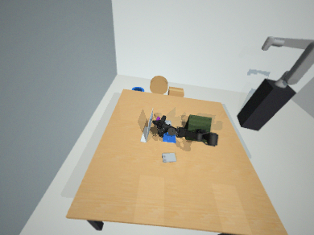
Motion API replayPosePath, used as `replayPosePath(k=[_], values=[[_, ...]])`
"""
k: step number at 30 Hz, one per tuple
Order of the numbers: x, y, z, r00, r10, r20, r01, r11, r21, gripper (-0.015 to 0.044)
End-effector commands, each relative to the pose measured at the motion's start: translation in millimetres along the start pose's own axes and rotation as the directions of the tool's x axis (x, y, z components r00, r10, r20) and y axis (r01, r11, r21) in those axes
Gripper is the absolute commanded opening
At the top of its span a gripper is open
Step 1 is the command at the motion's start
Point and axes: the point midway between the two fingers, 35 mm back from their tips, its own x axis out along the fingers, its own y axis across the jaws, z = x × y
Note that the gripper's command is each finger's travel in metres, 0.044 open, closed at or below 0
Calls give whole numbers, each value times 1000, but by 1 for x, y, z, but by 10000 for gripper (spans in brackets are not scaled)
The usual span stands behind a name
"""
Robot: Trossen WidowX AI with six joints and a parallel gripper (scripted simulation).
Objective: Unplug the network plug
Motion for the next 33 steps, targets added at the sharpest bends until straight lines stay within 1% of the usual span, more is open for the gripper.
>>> replayPosePath(k=[1,33], values=[[0,1,1,1000,3,3,-3,1000,-4,0],[-15,0,-3,1000,4,2,-4,1000,-4,0]])
